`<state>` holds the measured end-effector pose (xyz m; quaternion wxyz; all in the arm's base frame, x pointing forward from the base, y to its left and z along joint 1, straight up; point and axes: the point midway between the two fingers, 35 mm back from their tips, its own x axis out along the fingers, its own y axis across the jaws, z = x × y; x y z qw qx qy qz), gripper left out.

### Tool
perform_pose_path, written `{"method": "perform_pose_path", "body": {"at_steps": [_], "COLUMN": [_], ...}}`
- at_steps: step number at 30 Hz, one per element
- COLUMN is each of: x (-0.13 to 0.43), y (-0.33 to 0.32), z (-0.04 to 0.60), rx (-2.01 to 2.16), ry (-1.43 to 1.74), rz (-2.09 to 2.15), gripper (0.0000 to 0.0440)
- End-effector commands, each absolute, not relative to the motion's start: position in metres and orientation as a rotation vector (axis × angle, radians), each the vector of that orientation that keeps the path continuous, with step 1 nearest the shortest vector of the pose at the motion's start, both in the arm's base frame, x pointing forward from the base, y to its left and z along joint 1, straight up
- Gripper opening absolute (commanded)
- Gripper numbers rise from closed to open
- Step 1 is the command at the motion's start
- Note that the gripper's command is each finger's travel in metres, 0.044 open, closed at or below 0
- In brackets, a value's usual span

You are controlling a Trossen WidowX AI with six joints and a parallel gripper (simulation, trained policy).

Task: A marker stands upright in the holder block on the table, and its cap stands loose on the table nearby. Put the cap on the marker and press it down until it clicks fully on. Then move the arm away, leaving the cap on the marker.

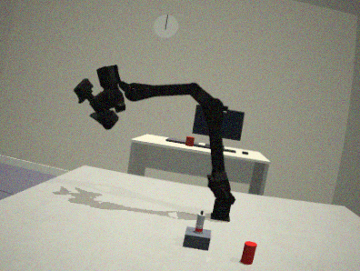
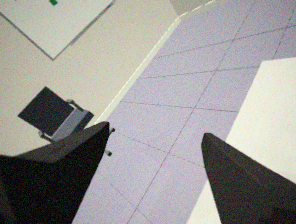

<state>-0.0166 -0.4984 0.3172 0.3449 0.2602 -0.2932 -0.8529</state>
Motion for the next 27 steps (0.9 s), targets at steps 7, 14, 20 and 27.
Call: {"method": "perform_pose_path", "body": {"at_steps": [7, 14, 20, 27], "x": [0.021, 0.050, 0.075, 0.104], "y": [-0.499, -0.497, -0.494, -0.490], "z": [0.305, 0.298, 0.292, 0.285], "rx": [0.757, 0.817, 0.869, 0.932], "ry": [-0.753, -0.750, -0.745, -0.737], "rz": [-2.142, -2.088, -2.042, -1.989], "gripper": [0.0299, 0.0300, 0.0301, 0.0302]}}
